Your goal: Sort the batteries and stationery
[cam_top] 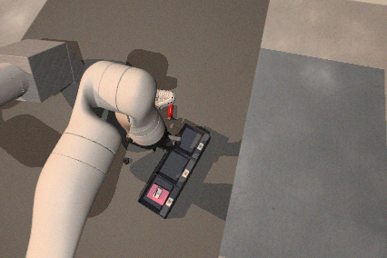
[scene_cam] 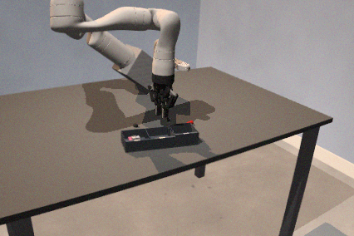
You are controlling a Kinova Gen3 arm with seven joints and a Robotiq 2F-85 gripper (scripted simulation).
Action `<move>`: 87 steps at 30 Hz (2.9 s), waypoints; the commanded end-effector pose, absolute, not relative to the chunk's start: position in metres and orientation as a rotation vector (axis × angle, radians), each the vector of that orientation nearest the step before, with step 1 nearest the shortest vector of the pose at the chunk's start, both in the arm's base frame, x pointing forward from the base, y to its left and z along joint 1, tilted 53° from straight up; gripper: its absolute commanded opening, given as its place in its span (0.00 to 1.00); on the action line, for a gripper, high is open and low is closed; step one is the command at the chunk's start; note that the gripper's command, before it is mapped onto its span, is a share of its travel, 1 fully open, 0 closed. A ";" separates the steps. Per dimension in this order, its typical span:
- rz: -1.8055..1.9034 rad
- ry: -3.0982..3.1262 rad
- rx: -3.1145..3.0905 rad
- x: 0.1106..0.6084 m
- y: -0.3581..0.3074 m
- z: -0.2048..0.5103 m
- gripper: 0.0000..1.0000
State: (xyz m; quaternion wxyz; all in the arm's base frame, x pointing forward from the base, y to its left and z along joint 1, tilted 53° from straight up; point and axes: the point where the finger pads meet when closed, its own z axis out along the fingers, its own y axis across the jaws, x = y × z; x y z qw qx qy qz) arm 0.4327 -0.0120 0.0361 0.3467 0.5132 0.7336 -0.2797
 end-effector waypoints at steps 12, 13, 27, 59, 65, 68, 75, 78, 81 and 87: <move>-0.741 1.936 1.300 0.406 0.053 -0.051 0.29; -0.741 1.936 1.300 0.404 0.058 -0.057 0.29; -0.741 1.936 1.300 0.398 0.070 -0.074 0.29; -0.741 1.936 1.300 0.406 0.043 -0.089 0.29; -0.742 1.936 1.300 0.409 0.030 -0.098 0.29; -0.742 1.936 1.300 0.412 0.021 -0.106 0.29; -0.742 1.936 1.300 0.412 0.020 -0.107 0.29; -0.742 1.936 1.300 0.413 0.020 -0.107 0.29; -0.742 1.936 1.300 0.413 0.019 -0.108 0.29; -0.742 1.936 1.300 0.415 0.013 -0.113 0.29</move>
